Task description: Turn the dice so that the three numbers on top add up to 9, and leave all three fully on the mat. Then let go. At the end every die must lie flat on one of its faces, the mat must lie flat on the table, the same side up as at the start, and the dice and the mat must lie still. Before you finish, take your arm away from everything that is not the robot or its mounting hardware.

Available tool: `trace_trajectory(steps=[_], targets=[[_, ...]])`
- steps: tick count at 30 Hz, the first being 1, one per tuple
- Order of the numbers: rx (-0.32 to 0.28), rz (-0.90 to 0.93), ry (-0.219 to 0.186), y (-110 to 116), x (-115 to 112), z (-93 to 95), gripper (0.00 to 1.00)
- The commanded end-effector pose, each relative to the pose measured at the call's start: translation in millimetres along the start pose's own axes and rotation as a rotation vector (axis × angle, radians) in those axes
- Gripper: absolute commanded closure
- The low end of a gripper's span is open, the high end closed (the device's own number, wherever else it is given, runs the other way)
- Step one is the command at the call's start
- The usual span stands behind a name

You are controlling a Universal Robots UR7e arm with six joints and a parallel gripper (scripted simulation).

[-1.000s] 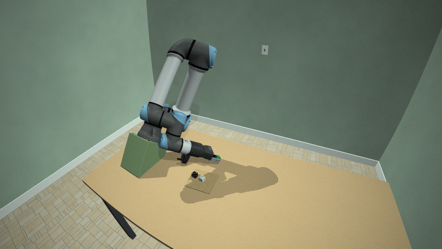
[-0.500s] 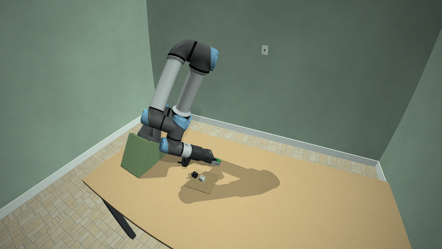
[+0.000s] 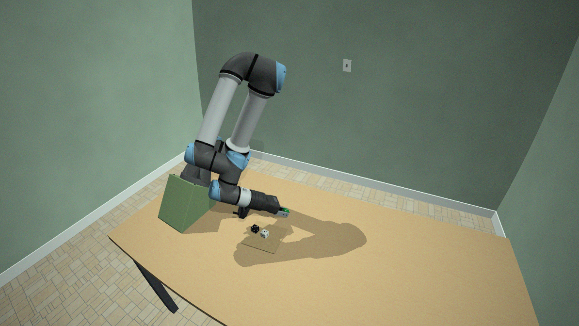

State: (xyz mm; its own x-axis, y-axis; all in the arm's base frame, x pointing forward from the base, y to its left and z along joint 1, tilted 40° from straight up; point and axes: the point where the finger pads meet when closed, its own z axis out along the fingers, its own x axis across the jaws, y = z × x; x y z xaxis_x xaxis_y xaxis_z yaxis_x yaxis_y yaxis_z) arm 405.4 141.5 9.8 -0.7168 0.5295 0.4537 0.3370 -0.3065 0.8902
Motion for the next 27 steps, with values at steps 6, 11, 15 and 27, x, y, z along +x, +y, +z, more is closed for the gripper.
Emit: trace_trajectory(steps=[6,11,15,27], targets=[[0.0,-0.001,0.0,0.2,-0.3,-0.1,0.51],[0.0,-0.001,0.0,0.2,-0.3,-0.1,0.51],[0.0,-0.001,0.0,0.2,-0.3,-0.1,0.51],[0.0,-0.001,0.0,-2.0,-0.3,1.0,0.51]])
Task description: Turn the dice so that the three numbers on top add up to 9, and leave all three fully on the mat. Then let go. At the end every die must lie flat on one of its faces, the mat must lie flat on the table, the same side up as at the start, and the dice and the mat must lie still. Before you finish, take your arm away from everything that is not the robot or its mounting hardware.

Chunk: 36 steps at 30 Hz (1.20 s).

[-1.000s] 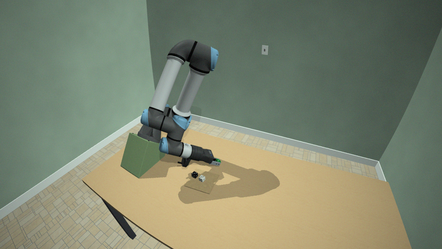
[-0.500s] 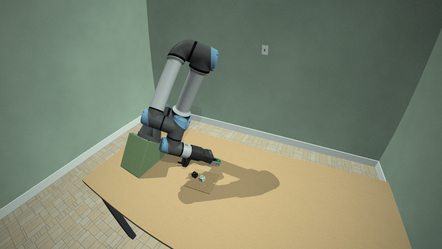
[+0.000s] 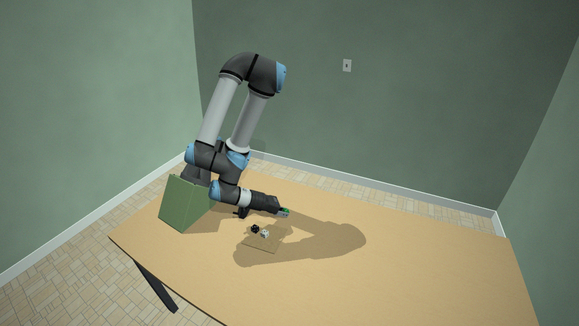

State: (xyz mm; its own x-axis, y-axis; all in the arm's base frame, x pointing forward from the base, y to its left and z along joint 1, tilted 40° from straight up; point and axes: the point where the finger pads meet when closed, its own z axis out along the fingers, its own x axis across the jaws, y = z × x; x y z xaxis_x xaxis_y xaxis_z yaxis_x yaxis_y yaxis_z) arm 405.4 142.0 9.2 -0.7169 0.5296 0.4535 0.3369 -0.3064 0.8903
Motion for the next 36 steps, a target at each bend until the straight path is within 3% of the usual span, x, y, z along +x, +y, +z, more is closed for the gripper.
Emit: trace_trajectory(steps=[1,36], targets=[[0.0,-0.001,0.0,-1.9,-0.3,1.0,0.51],[0.0,-0.001,0.0,-9.5,-0.3,5.1,0.51]])
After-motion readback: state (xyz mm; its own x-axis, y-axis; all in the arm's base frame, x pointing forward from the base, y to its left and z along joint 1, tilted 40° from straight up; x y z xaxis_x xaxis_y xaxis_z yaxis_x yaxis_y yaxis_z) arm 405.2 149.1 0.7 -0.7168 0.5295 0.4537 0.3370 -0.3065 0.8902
